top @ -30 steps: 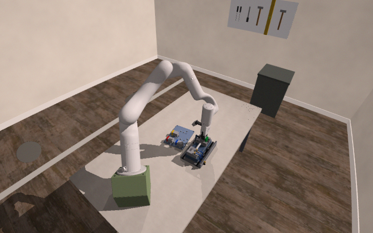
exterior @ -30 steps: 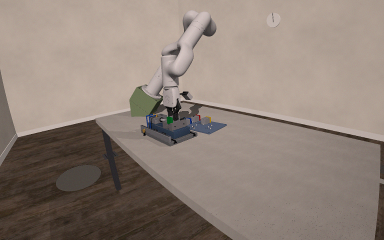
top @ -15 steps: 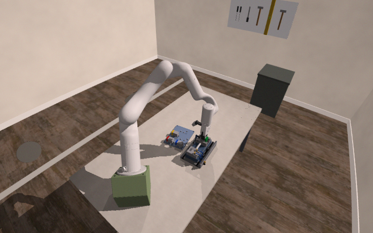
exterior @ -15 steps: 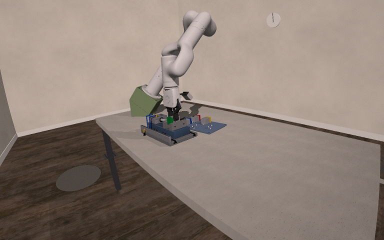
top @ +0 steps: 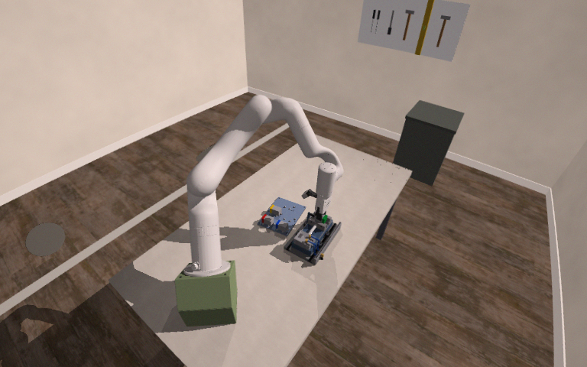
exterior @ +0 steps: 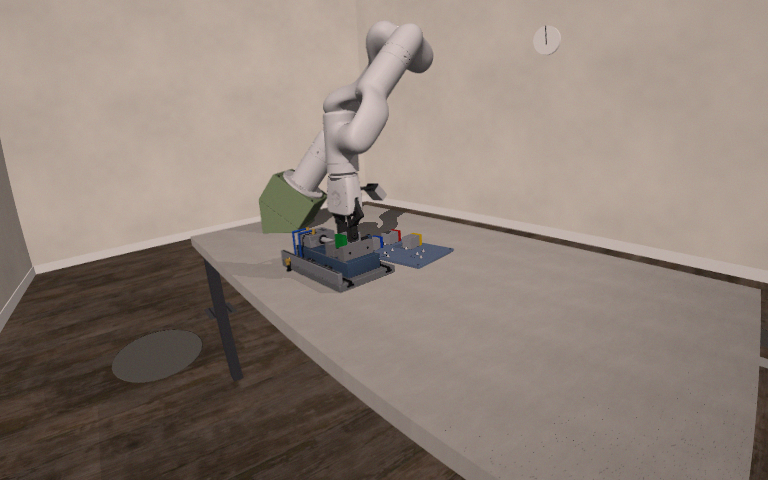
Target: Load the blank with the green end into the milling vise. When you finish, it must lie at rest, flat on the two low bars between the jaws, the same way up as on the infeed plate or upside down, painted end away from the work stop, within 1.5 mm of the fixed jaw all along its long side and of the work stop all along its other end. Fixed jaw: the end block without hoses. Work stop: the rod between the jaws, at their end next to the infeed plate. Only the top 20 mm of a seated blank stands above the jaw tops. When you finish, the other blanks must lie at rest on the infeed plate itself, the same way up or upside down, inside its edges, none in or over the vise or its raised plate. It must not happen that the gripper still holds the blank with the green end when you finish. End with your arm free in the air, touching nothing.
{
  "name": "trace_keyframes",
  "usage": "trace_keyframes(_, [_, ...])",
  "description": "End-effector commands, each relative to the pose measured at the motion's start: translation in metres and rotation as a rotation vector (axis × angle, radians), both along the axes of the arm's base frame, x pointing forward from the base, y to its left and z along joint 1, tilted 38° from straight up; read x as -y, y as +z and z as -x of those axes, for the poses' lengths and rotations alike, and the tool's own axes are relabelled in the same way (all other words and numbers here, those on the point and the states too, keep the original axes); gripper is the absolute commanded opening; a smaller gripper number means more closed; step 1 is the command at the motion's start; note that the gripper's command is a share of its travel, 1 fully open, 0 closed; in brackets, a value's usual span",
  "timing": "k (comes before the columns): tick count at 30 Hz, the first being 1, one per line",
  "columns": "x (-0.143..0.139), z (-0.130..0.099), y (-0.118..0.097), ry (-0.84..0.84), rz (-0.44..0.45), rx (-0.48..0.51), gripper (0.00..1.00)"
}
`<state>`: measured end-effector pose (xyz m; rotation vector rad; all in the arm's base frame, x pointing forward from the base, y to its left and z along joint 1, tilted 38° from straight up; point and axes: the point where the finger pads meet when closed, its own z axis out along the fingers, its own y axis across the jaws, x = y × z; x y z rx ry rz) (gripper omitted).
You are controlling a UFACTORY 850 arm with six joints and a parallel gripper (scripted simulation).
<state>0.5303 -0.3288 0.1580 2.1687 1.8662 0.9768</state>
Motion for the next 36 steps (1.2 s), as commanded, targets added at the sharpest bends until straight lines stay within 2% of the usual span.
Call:
trace_keyframes(1, [0.0000, -0.0008, 0.0015, -0.001, 0.001, 0.001, 0.00])
trace_keyframes(36, [-0.0023, -0.0024, 0.0033, -0.001, 0.001, 0.001, 0.00])
